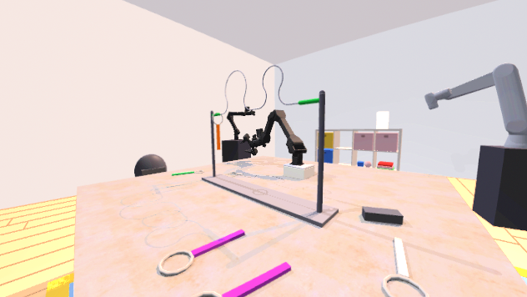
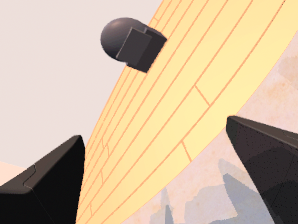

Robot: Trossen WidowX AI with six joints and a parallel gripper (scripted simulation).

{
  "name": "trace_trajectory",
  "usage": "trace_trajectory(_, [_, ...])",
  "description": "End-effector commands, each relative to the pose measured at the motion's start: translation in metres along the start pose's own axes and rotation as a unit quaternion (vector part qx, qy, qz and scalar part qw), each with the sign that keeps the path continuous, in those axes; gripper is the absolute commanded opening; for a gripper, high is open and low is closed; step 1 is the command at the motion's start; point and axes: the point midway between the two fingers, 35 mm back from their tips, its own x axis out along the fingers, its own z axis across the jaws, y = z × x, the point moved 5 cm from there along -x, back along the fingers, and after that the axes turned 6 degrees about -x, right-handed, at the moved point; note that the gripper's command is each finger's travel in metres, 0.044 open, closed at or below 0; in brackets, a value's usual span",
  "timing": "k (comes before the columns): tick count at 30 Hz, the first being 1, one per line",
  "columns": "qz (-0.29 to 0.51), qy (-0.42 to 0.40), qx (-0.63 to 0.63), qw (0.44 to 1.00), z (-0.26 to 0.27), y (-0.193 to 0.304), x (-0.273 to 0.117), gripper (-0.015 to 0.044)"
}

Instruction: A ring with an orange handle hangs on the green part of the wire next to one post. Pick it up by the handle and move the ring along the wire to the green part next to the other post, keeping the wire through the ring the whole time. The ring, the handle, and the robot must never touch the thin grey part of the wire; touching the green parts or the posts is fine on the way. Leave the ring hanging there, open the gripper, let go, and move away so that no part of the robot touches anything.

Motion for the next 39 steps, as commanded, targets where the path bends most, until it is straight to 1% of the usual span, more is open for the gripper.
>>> trace_trajectory(1, [0.002,-0.002,-0.003,1.000,0.001,0.002,0.000,0.0374])
trace_trajectory(3, [0.018,-0.020,-0.027,0.999,0.010,0.017,0.002,0.0321])
trace_trajectory(9, [0.082,-0.107,-0.134,0.982,0.050,0.087,-0.002,0.0164])
trace_trajectory(15, [0.130,-0.203,-0.235,0.942,0.086,0.155,-0.022,0.0160])
trace_trajectory(21, [0.161,-0.306,-0.324,0.881,0.118,0.217,-0.056,0.0160])
trace_trajectory(26, [0.177,-0.396,-0.381,0.816,0.140,0.263,-0.095,0.0160])
trace_trajectory(31, [0.181,-0.487,-0.425,0.741,0.158,0.303,-0.142,0.0160])
trace_trajectory(37, [0.170,-0.588,-0.460,0.643,0.172,0.338,-0.204,0.0160])
trace_trajectory(39, [0.168,-0.599,-0.463,0.632,0.173,0.341,-0.212,0.0160])
